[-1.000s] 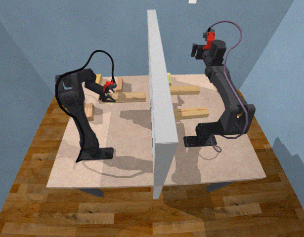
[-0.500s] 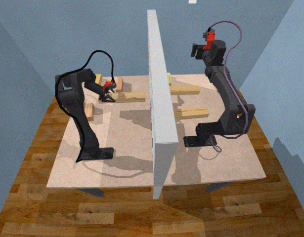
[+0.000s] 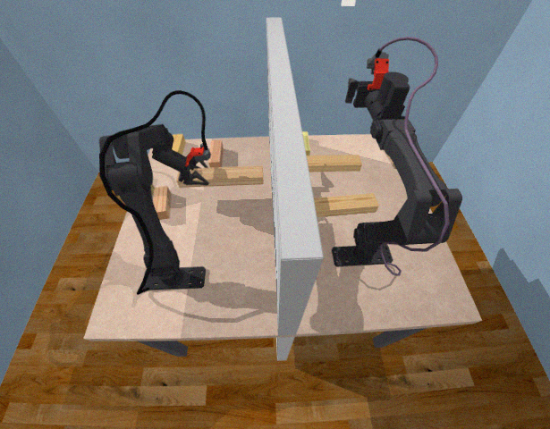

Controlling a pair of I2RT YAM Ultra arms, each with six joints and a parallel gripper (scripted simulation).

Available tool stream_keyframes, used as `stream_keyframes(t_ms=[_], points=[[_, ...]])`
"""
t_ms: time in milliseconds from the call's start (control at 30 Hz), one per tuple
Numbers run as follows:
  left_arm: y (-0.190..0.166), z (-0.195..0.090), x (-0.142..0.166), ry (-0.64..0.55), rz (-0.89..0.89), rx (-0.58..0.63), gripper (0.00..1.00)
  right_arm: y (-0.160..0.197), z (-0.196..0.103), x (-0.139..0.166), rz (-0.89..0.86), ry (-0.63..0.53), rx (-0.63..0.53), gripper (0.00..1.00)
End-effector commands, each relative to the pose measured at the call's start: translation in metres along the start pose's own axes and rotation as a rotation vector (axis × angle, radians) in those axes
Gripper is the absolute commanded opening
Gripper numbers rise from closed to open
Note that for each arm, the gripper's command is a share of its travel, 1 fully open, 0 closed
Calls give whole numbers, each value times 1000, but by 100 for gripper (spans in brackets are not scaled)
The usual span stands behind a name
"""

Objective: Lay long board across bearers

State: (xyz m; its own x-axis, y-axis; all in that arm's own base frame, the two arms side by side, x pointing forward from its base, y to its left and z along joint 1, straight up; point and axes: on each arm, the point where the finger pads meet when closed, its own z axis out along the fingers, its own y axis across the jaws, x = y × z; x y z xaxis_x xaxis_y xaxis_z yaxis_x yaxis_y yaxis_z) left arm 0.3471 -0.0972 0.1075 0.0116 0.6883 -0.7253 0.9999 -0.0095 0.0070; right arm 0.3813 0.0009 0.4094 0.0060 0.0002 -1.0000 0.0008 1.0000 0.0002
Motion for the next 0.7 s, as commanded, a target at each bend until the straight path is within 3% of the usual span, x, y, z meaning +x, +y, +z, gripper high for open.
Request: stream_keyframes(t_ms=[0,333,467,667], points=[[1,-12,-34,-97,30,-38,0,-2,-8,-11,0,-32,2,100],[17,-17,-45,-97,83,-87,0,-2,-8,-11,0,-32,2,100],[0,-2,-35,-102,27,-39,0,-2,-8,-11,0,-32,2,100],[2,-1,-37,-102,29,-41,0,-2,-8,-11,0,-32,2,100]])
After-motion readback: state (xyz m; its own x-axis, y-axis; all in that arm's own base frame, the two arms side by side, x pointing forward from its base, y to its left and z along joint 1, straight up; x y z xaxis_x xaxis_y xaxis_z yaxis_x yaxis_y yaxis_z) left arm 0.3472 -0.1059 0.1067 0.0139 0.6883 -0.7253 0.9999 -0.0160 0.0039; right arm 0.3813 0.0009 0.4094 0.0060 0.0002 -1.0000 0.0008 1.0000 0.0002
